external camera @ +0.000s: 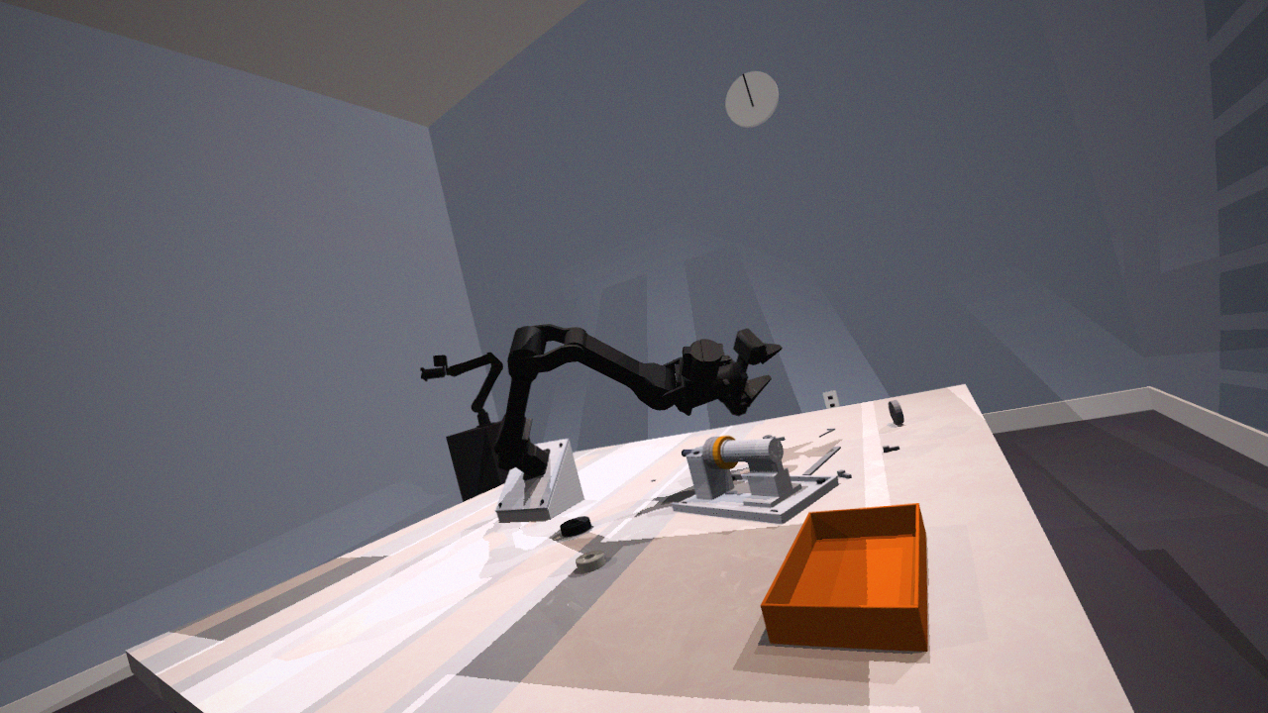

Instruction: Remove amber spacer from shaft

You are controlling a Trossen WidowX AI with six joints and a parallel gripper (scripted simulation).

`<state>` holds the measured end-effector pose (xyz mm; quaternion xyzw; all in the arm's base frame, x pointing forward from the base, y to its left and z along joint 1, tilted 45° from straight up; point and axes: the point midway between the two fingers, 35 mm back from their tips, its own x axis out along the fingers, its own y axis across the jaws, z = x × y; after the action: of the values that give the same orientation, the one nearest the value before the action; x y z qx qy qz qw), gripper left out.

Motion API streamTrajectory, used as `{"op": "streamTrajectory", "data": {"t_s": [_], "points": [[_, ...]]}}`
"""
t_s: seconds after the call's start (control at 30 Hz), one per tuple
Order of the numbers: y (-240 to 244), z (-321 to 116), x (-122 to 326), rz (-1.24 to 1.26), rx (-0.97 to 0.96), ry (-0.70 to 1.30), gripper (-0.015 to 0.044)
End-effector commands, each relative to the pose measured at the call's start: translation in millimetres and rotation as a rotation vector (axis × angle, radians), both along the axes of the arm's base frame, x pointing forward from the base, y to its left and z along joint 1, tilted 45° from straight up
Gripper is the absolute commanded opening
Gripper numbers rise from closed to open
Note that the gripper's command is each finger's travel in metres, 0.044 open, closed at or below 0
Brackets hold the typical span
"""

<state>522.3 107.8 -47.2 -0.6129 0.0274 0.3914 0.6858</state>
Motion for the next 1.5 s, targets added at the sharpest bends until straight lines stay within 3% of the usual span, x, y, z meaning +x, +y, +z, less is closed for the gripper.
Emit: {"op": "streamTrajectory", "data": {"t_s": [0.0, 0.33, 0.8, 0.97, 1.2, 1.47], "points": [[-0.2, -0.4, 0.0, -0.006, 0.003, 0.008, 0.0426], [-11.7, -21.5, -8.2, -0.401, 0.138, 0.394, 0.0440], [-44.5, -25.0, -55.9, -1.288, 0.245, 0.779, 0.0440], [-61.4, -7.4, -81.1, -1.665, 0.252, 0.757, 0.0440], [-83.1, 32.9, -108.5, -2.065, 0.271, 0.538, 0.0440], [-116.7, 63.1, -127.3, -2.289, 0.265, 0.338, 0.0440]]}}
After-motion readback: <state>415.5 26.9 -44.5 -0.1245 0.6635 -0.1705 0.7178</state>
